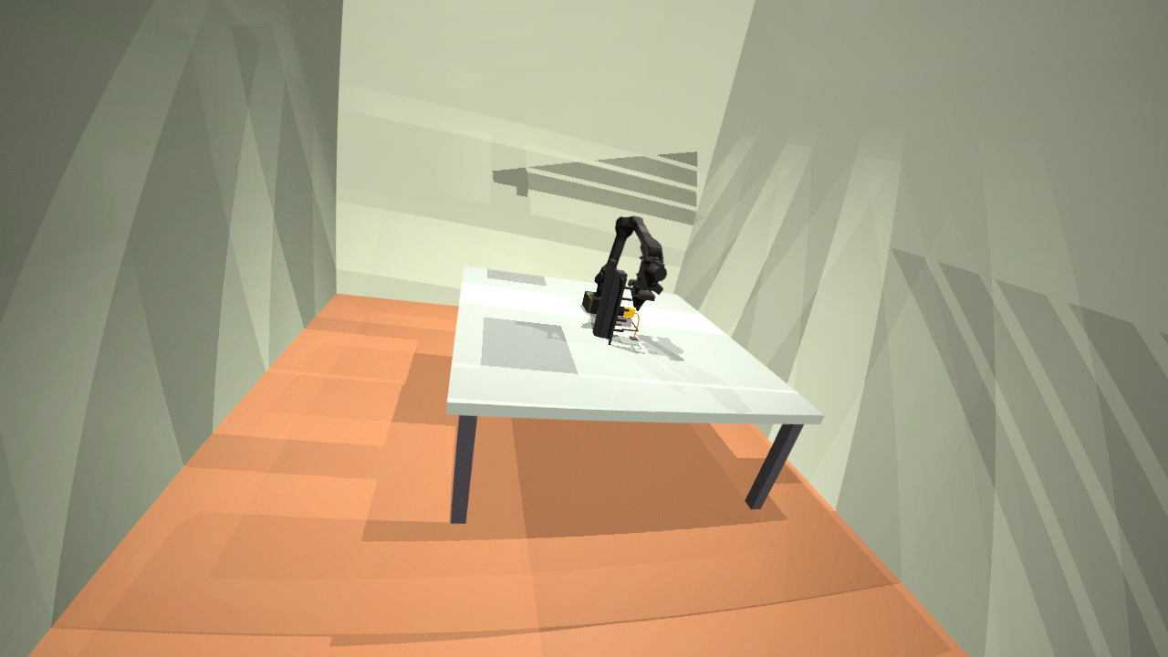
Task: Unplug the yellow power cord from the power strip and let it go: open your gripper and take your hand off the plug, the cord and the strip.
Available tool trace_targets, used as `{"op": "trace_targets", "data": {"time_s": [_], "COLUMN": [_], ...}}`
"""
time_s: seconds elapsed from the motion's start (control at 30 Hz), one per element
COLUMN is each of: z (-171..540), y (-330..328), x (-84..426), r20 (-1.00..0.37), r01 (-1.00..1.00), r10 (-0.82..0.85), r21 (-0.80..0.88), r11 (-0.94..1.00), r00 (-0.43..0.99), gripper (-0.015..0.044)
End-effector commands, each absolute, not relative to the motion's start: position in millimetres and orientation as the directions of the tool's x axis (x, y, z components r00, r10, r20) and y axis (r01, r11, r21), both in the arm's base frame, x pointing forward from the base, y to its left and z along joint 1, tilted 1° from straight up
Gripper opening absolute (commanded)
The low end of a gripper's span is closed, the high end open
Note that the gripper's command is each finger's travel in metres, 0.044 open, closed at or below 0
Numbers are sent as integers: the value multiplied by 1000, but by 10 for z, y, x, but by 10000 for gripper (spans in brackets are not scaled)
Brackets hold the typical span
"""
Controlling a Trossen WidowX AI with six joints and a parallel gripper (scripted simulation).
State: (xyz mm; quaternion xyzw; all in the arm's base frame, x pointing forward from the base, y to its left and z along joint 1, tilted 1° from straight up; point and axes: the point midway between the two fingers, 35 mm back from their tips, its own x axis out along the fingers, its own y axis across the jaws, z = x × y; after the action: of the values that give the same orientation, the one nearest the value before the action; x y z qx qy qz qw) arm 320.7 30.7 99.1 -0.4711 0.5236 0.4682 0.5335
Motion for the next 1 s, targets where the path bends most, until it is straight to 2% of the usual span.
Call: {"op": "trace_targets", "data": {"time_s": [0.0,0.67,0.8,0.97], "z": [991,871,896,896], "y": [232,129,139,139], "x": [3200,3185,3185,3185], "r20": [-1000,-1000,-1000,-1000], "r01": [-993,-993,-993,-993], "r10": [0,-1,4,4], "r21": [-15,-15,-14,-14], "r11": [116,116,120,120], "r00": [15,15,14,14], "gripper": [160,160,55,22]}}
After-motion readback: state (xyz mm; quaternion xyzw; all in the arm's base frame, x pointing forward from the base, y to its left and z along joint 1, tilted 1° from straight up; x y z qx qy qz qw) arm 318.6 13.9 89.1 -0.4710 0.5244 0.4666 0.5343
